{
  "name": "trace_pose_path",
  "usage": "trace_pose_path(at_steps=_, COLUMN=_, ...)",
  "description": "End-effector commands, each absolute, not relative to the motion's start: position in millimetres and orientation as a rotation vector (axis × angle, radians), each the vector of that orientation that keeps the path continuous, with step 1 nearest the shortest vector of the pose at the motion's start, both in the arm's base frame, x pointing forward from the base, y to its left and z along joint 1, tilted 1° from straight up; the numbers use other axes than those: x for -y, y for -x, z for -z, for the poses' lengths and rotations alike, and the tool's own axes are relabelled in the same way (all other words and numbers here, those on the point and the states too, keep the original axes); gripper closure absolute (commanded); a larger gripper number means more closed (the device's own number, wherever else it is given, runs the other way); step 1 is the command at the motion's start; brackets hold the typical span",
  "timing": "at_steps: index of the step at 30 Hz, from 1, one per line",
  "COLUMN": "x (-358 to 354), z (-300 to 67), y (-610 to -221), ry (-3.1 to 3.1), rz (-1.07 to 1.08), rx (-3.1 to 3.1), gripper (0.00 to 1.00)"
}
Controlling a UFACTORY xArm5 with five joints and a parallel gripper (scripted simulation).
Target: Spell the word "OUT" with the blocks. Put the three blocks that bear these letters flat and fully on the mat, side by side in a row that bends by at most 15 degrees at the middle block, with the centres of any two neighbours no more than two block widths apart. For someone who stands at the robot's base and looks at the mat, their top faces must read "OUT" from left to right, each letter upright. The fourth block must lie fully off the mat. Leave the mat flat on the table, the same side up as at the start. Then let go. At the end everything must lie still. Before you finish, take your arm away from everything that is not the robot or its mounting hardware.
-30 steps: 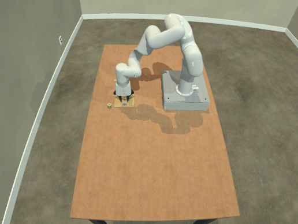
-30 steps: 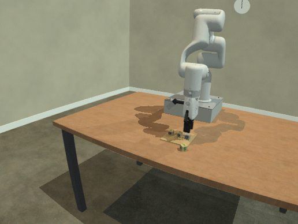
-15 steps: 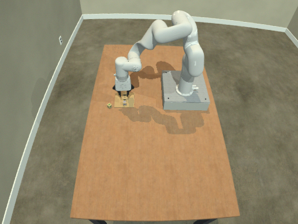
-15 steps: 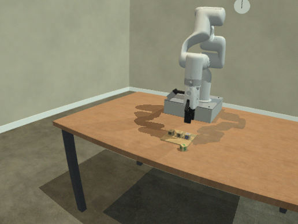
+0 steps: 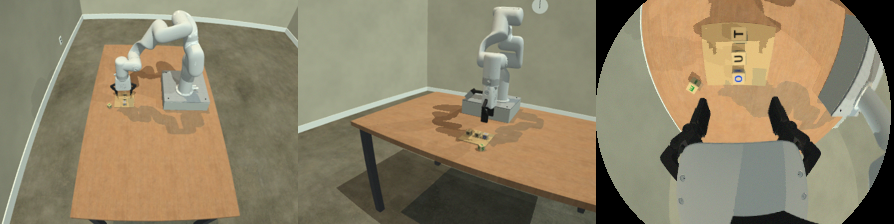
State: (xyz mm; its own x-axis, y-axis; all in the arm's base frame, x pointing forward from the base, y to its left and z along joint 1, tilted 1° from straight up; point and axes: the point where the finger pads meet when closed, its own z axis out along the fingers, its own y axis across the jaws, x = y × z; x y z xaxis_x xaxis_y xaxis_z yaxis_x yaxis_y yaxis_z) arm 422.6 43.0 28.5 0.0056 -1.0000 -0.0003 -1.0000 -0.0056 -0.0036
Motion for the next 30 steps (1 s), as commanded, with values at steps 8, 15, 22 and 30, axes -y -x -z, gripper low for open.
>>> trace_pose_path(at_steps=8, x=-43.1, z=-29.7, y=-423.9, ry=2.223, rz=0.007, rx=-2.212, gripper=0.0)
trace_pose_path(at_steps=15, x=-41.3, z=-29.5, y=-424.1, ry=2.148, rz=0.007, rx=-2.284, gripper=0.0)
trace_pose_path(at_steps=22, x=-37.0, z=-29.0, y=-424.4, ry=1.966, rz=0.006, rx=-2.443, gripper=0.0)
trace_pose_path(at_steps=30, x=-30.0, z=-28.3, y=-424.9, ry=1.642, rz=0.005, rx=-2.671, gripper=0.0)
